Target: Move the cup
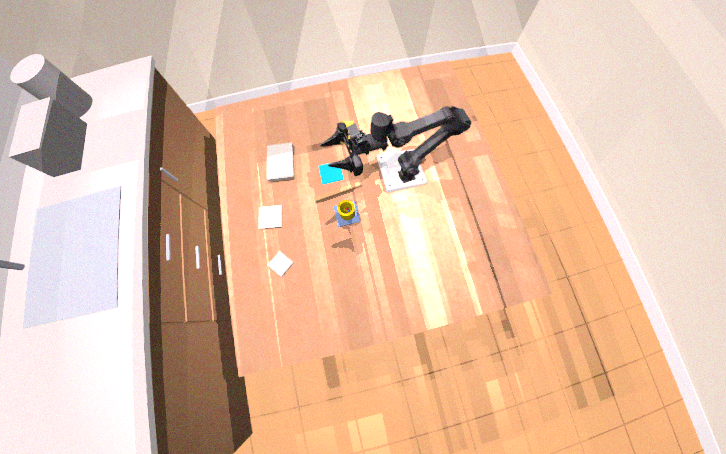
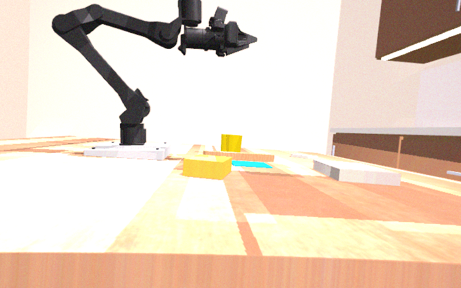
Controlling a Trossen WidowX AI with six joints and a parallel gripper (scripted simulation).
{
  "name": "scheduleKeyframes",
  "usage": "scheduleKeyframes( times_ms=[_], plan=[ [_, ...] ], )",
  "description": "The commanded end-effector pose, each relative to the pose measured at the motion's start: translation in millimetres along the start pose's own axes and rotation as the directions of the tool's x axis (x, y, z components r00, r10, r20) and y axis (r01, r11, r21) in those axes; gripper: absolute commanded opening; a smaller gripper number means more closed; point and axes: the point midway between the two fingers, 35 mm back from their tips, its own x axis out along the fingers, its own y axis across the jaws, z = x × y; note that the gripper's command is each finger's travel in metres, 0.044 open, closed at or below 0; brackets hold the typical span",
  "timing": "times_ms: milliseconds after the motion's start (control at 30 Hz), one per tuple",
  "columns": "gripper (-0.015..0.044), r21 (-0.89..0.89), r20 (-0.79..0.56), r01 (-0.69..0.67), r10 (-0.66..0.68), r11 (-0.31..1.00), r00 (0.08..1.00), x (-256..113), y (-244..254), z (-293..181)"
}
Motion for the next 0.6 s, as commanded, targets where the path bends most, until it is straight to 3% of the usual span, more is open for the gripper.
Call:
scheduleKeyframes(
  times_ms=[0, 133, 267, 300, 433, 567],
  plan=[
    [0.0374, 0.014, -0.015, -0.001, 0.001, 1.000, 1.000, 2, 1, -2],
    [0.0269, 0.277, -0.312, 0.062, 0.029, 0.959, 0.950, 26, 13, -54],
    [0.0167, 0.455, -0.630, 0.319, 0.047, 0.831, 0.775, 33, 28, -117],
    [0.0167, 0.465, -0.698, 0.401, 0.048, 0.789, 0.714, 31, 32, -131],
    [0.0167, 0.355, -0.907, 0.727, 0.029, 0.588, 0.419, 14, 44, -182],
    [0.0167, 0.060, -0.997, 0.940, -0.027, 0.335, 0.073, -15, 53, -216]
  ],
)
